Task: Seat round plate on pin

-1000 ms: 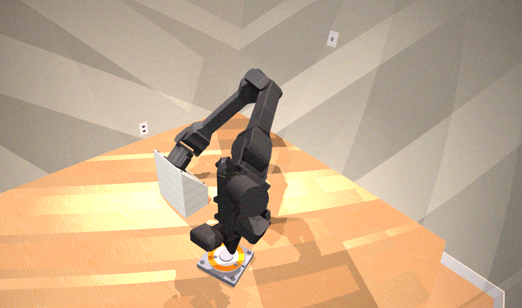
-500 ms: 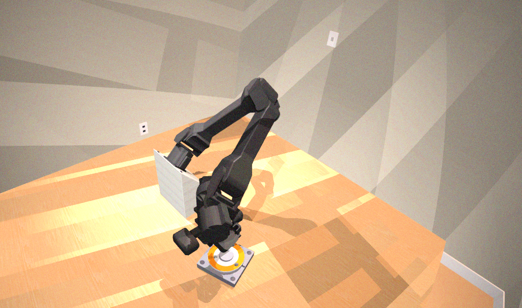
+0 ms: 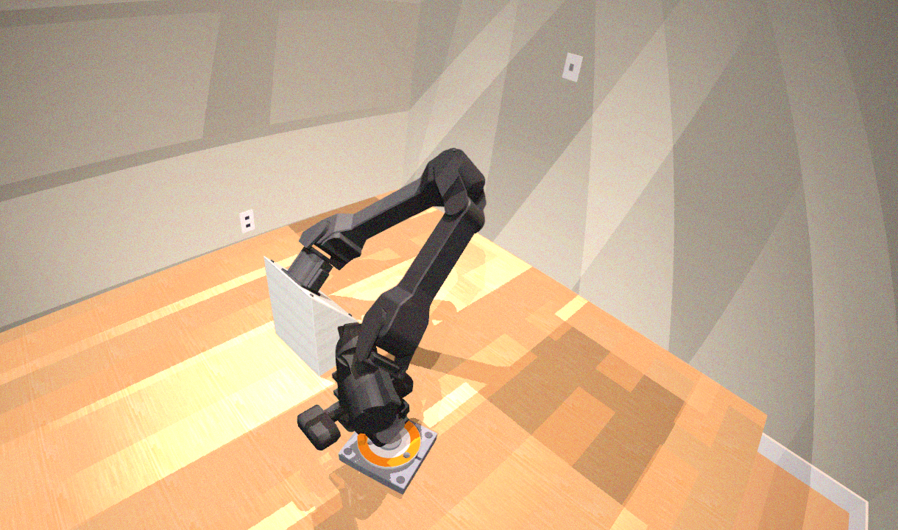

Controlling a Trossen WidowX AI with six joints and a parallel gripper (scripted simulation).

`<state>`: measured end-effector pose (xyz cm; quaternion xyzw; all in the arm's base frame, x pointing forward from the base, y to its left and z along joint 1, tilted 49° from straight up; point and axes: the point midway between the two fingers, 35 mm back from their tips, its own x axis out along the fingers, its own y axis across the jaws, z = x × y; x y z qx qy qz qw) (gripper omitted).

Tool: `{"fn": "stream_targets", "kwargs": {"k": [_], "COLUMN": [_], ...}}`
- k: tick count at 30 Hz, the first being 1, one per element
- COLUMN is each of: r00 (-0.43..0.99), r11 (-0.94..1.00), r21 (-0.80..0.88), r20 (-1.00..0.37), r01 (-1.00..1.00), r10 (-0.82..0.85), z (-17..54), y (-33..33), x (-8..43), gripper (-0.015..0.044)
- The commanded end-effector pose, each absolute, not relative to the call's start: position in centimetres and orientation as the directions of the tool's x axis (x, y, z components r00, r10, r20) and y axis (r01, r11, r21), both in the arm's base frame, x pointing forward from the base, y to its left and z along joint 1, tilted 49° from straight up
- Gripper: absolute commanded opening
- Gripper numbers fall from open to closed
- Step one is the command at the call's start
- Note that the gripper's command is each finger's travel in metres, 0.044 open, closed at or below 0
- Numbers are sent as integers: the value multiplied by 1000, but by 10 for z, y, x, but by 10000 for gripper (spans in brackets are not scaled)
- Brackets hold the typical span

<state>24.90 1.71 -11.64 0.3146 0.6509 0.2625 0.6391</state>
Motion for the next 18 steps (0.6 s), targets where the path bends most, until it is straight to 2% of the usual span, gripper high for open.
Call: {"fn": "stream_targets", "kwargs": {"k": [1, 18], "r00": [21, 22], "r11": [664, 664], "r21": [744, 744], "r20": [-667, -667], "r01": [73, 73], "r10": [745, 745], "z": [-119, -128], "y": [14, 6], "x": [255, 269], "gripper": [0, 0]}}
